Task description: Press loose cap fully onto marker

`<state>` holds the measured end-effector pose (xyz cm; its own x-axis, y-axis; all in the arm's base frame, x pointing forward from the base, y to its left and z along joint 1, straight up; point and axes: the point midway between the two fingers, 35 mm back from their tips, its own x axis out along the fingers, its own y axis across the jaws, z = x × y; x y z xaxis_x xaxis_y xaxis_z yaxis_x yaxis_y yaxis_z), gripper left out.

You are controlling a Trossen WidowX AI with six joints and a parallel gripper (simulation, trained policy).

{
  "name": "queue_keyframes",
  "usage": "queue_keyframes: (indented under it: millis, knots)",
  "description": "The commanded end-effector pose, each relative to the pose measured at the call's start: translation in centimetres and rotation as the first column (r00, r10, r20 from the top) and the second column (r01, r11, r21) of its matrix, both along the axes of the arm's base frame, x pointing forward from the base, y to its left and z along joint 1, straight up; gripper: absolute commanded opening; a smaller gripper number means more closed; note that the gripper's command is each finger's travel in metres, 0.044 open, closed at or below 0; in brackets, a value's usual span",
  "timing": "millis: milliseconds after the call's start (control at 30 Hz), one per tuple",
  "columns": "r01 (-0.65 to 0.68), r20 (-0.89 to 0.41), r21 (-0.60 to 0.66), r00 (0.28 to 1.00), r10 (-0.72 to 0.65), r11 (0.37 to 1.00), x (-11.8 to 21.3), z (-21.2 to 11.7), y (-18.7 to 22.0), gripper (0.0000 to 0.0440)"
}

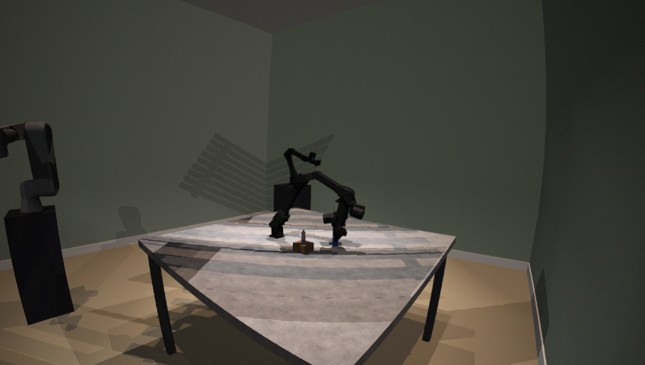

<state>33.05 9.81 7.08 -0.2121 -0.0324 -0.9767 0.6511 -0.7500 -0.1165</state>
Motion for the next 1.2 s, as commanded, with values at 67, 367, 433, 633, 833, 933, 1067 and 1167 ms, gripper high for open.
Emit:
queue_keyframes:
  millis: [67, 367, 433, 633, 833, 933, 1067, 1167]
  knots:
    - [-0.029, -0.005, -0.009, 1.000, 0.029, 1.000, -0.4, -0.7, -0.2, 0.0226]
    - [-0.051, 0.042, -0.018, 0.998, 0.052, 0.999, -0.4, 1.4, -0.8, 0.0088]
    - [-0.053, 0.055, -0.020, 0.997, 0.054, 0.998, -0.4, 2.0, -1.0, 0.0084]
    - [-0.053, 0.086, -0.019, 0.995, 0.055, 0.998, -0.4, 4.1, -1.7, 0.0082]
    - [-0.038, 0.098, -0.012, 0.994, 0.039, 0.999, -0.7, 5.9, -3.0, 0.0078]
    - [-0.026, 0.096, -0.007, 0.995, 0.026, 1.000, -1.1, 6.7, -4.1, 0.0076]
    - [-0.009, 0.091, 0.001, 0.996, 0.009, 1.000, -1.6, 7.6, -5.4, 0.0072]
    - [0.003, 0.087, 0.007, 0.996, -0.004, 1.000, -2.1, 8.3, -6.4, 0.0069]
